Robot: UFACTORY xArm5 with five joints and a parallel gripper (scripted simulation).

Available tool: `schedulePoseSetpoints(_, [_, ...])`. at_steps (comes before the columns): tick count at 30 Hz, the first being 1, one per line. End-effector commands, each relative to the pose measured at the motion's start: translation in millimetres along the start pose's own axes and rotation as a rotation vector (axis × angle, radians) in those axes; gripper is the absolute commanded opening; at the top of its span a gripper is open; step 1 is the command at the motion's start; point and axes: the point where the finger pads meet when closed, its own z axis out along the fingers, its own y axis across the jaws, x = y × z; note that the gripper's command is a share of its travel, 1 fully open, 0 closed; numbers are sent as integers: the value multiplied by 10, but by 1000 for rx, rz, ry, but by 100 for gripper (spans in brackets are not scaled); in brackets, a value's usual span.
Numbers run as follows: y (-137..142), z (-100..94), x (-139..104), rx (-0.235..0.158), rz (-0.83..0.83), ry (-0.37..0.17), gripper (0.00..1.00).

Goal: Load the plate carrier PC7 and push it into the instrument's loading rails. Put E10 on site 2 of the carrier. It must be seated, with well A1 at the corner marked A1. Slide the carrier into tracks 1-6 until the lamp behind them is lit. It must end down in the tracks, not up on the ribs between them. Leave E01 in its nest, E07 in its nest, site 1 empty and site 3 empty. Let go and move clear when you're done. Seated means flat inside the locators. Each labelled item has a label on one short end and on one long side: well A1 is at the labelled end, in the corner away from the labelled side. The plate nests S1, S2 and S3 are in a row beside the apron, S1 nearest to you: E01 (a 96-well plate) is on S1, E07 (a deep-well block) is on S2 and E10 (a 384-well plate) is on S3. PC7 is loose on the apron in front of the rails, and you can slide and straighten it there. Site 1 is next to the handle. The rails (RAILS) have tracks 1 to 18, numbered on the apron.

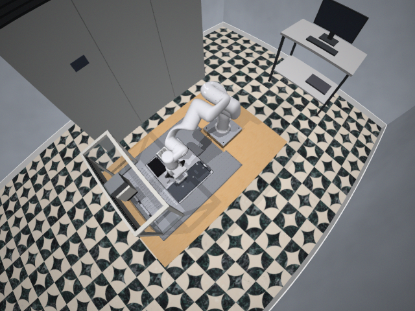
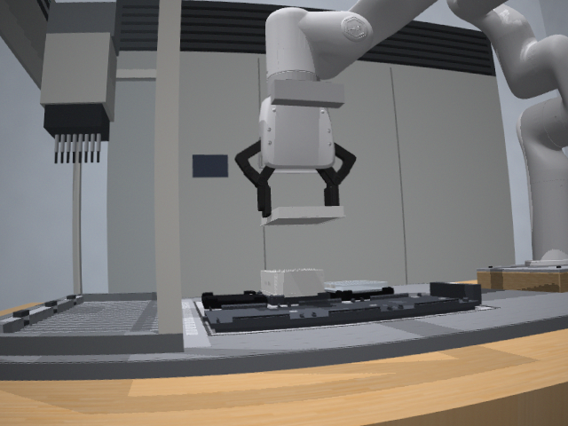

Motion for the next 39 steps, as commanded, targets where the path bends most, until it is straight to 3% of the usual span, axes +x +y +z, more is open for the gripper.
schedulePoseSetpoints(1, [-55,-20,183,-5,-1,1,0])
schedulePoseSetpoints(13, [-235,-21,647,-6,-1,1,0])
schedulePoseSetpoints(34, [-235,-21,647,-6,-1,1,0])
schedulePoseSetpoints(39, [-235,63,648,-6,-1,1,0])
